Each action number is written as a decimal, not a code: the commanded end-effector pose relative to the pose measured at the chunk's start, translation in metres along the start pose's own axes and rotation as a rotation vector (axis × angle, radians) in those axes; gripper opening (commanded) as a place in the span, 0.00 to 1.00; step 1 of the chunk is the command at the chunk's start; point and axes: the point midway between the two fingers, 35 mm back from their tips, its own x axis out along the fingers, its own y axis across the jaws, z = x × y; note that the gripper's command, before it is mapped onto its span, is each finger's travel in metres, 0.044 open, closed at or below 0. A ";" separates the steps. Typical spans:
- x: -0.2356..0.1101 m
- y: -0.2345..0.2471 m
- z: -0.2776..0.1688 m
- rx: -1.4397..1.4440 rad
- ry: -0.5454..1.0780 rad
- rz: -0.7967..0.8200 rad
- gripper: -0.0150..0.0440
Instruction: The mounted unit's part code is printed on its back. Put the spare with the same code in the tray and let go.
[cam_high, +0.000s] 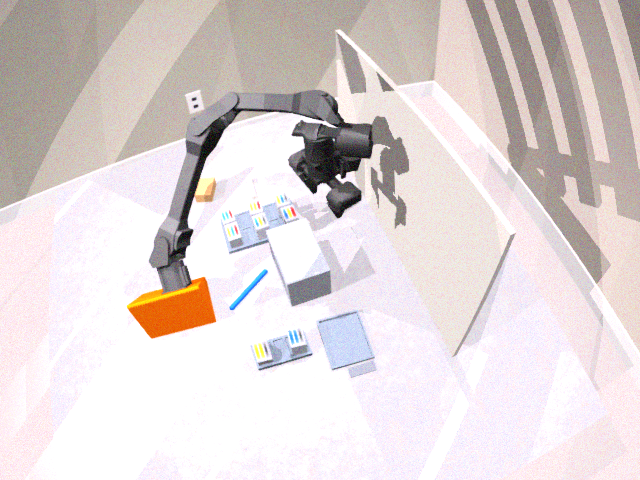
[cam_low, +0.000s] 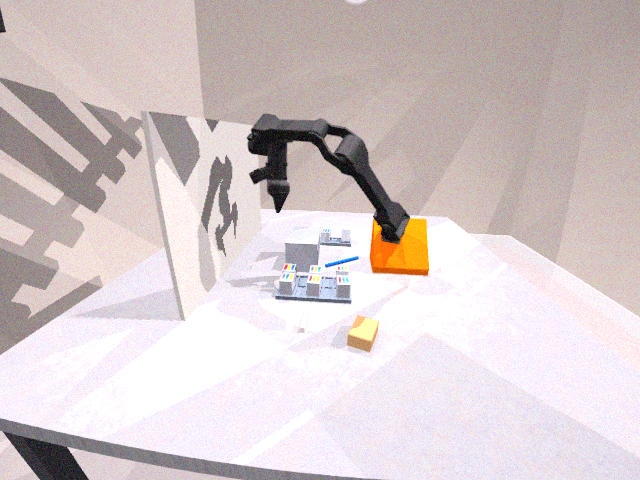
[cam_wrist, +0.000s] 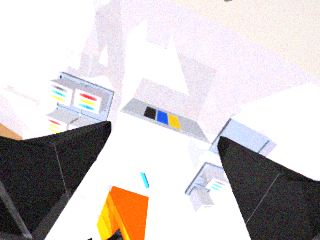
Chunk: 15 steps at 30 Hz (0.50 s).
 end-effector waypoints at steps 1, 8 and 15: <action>0.015 0.067 0.012 -0.401 0.006 0.007 1.00; 0.039 0.164 0.001 -1.049 -0.001 0.048 1.00; 0.045 0.194 -0.010 -1.270 -0.012 0.069 1.00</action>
